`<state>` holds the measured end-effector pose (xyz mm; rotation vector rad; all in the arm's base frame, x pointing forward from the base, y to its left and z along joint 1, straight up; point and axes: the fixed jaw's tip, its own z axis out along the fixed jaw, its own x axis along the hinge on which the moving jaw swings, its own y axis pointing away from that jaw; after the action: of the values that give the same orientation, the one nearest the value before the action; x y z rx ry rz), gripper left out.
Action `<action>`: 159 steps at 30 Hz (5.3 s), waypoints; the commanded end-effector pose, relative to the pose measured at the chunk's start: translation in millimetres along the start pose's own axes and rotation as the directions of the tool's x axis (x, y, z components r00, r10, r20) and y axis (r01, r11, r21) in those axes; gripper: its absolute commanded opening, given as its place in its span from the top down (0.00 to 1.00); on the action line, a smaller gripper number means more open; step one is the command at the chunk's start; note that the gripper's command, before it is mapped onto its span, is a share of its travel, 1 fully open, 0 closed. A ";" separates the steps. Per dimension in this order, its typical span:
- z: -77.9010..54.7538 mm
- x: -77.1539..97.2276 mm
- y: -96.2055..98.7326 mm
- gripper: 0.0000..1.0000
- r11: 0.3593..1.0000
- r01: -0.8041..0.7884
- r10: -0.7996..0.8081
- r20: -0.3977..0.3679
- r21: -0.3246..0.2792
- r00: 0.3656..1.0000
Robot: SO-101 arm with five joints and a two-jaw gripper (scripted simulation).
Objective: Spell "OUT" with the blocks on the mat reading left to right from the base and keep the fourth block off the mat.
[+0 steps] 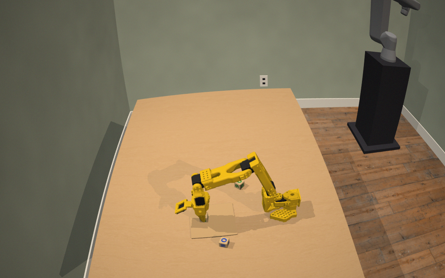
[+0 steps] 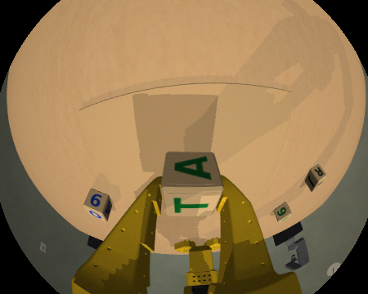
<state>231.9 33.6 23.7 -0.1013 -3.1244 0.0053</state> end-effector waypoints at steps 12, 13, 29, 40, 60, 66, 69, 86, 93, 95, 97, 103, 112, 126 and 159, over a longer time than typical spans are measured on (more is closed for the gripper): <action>-53.8 -8.2 0.5 1.00 1.000 0.001 0.001 0.102 -0.019 0.995; -55.5 -7.8 0.5 1.00 1.000 0.001 0.001 0.103 -0.019 0.995; -59.7 -4.2 5.7 1.00 1.000 0.025 -0.023 0.104 -0.019 0.994; -58.0 18.2 42.3 1.00 0.980 0.198 -0.195 0.101 -0.016 0.976; -44.6 117.1 109.6 1.00 0.742 0.670 -0.667 0.090 -0.006 0.740; -41.9 131.5 112.8 1.00 0.694 0.720 -0.717 0.088 -0.005 0.691; -41.5 133.2 113.1 1.00 0.687 0.726 -0.723 0.088 -0.005 0.685; -41.5 133.4 113.2 1.00 0.687 0.727 -0.724 0.088 -0.005 0.684; -39.3 135.0 113.7 1.00 0.686 0.727 -0.725 0.082 -0.005 0.684; -39.3 135.0 113.7 1.00 0.686 0.727 -0.725 0.082 -0.005 0.684; -39.3 135.0 113.7 1.00 0.686 0.727 -0.725 0.082 -0.005 0.684; -39.3 135.0 113.7 1.00 0.686 0.727 -0.725 0.082 -0.005 0.684; -38.0 135.0 113.8 1.00 0.686 0.727 -0.725 0.082 -0.005 0.684; -33.1 134.7 114.1 1.00 0.686 0.727 -0.725 0.082 -0.005 0.684; -21.2 134.1 114.8 1.00 0.686 0.727 -0.725 0.082 -0.005 0.684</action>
<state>102.0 149.9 37.9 1.1505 -2.9291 -0.0033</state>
